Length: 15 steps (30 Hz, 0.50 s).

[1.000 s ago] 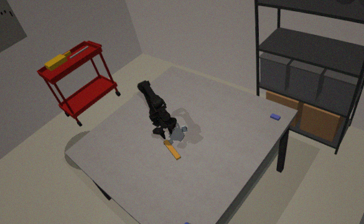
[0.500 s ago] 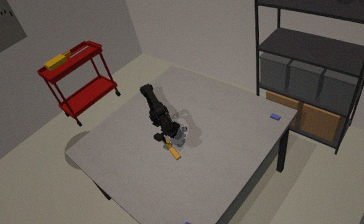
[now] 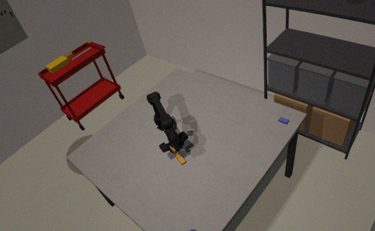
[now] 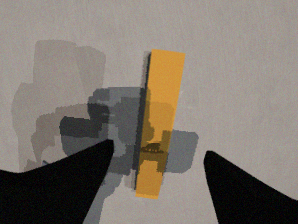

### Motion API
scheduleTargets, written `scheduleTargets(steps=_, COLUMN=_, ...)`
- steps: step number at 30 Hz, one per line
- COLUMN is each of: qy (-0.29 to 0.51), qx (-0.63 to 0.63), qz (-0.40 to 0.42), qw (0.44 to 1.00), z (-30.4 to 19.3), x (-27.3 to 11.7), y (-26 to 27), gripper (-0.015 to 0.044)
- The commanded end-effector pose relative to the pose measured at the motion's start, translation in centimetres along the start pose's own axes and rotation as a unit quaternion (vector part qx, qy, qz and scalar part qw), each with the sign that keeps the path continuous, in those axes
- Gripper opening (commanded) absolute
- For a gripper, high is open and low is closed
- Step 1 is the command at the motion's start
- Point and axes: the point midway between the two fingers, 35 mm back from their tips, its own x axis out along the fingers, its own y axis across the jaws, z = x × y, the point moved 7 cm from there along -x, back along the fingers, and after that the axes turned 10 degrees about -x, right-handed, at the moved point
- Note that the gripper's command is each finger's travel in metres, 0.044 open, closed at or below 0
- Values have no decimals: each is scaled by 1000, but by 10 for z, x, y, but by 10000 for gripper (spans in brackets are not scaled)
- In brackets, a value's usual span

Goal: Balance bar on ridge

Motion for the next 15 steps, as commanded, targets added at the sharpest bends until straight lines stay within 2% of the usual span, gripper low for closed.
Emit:
scheduleTargets(steps=1, qy=4, qx=11, qz=5, qw=1000, z=2, x=3, y=-1, gripper=315)
scheduleTargets(steps=10, qy=4, qx=11, qz=5, qw=1000, z=2, x=46, y=-1, gripper=315)
scheduleTargets(steps=15, qy=4, qx=11, qz=5, qw=1000, z=2, x=47, y=-1, gripper=315)
